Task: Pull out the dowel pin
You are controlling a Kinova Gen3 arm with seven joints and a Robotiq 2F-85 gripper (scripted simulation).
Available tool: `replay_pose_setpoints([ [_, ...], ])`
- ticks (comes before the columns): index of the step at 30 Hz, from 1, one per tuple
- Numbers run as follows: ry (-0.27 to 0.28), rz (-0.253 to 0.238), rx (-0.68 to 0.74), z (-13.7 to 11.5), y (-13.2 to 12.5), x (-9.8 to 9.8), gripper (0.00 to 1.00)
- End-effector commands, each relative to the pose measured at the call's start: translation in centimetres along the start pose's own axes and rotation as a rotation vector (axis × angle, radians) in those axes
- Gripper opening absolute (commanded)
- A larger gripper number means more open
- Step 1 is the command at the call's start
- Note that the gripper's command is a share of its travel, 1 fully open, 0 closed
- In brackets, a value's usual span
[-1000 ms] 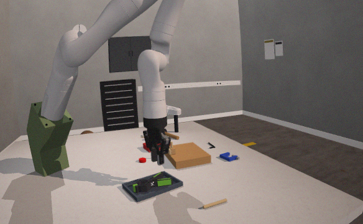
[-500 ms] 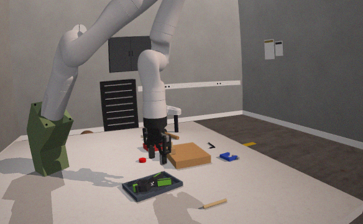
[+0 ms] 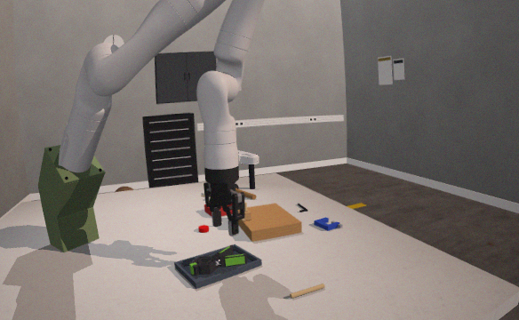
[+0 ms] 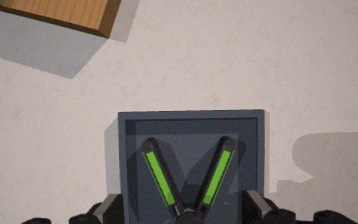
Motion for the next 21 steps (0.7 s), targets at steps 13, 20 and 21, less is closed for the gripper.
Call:
replay_pose_setpoints([
  [13,0.004,0.005,0.012,0.02,0.11,0.07,0.77],
  [20,0.006,0.007,0.012,-0.11,0.18,0.42,0.77],
  [21,0.007,0.007,0.012,-0.14,0.19,0.50,0.77],
])
Point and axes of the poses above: the point where the finger pads meet when closed, its own x axis out along the fingers, its own y axis across the jaws, z = x × y, the point moved 8 cm from there along -x, back along the fingers, and after that the axes turned 2 degrees about -x, right-handed, at the moved point
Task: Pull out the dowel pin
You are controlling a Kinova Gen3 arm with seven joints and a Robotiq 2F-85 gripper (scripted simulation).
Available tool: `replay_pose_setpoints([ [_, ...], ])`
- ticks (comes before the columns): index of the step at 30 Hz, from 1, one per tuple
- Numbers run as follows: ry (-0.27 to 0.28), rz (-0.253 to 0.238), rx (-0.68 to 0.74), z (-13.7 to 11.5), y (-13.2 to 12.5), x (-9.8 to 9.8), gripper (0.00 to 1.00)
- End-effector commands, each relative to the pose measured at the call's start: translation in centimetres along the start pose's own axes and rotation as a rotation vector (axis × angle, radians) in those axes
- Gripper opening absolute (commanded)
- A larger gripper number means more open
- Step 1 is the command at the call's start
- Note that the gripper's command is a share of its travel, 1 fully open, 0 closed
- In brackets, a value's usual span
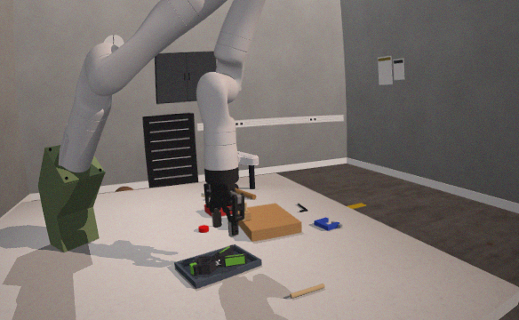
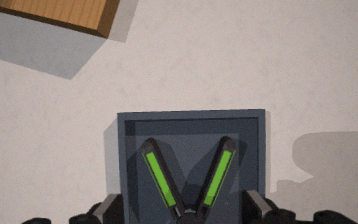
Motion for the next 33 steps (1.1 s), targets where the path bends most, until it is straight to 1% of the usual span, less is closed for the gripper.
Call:
replay_pose_setpoints([
  [1,0.006,0.008,0.005,-0.2,0.2,0.3,0.77],
  [11,0.004,0.007,0.005,-0.1,0.2,1.1,0.77],
  [25,0.006,0.008,0.005,-0.2,0.3,2.8,0.77],
  [33,0.006,0.007,0.005,-0.2,0.3,3.3,0.77],
])
Point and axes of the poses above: the point where the finger pads meet when closed, its own x axis out along the fingers, its own y axis across the jaws, z = x × y, the point moved 8 cm from there along -x, back along the fingers, and after that the axes turned 2 degrees about -x, right-handed, at the moved point
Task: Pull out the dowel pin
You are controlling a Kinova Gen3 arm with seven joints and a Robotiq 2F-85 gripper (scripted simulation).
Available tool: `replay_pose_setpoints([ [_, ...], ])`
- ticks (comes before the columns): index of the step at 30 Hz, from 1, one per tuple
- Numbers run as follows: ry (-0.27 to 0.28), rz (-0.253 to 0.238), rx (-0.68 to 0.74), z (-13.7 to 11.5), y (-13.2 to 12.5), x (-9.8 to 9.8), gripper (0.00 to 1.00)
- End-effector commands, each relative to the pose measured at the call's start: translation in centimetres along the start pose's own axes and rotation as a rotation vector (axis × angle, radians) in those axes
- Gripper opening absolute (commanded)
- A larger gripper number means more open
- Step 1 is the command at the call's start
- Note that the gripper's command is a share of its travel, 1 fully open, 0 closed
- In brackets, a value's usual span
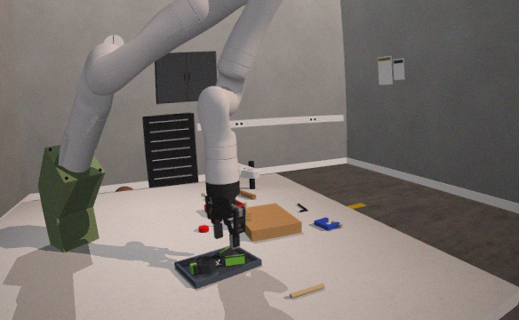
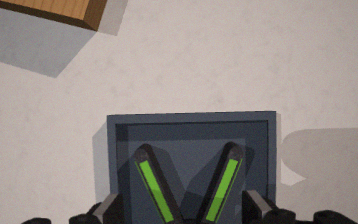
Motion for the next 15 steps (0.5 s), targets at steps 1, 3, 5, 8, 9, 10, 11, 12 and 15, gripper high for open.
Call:
replay_pose_setpoints([
  [1,0.003,0.006,0.006,-0.06,0.20,0.43,0.77],
  [3,0.003,0.006,0.006,-0.04,0.20,0.53,0.77],
  [5,0.003,0.006,0.006,-0.03,0.19,0.60,0.77],
  [8,0.002,0.006,0.006,-0.01,0.18,0.67,0.77],
  [9,0.002,0.006,0.006,0.00,0.18,0.68,0.77],
  [10,0.002,0.006,0.006,0.00,0.18,0.68,0.77],
  [11,0.002,0.006,0.006,0.00,0.18,0.68,0.77],
  [12,0.002,0.005,0.006,0.01,0.17,0.68,0.77],
  [15,0.002,0.005,0.006,0.01,0.17,0.69,0.77],
])
Point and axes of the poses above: the point where the finger pads meet when closed, its own x axis out along the fingers, its own y axis across the jaws, z = x × y, the point moved 8 cm from there along -x, back along the fingers, and after that the axes turned 2 degrees about -x, right-handed, at the moved point
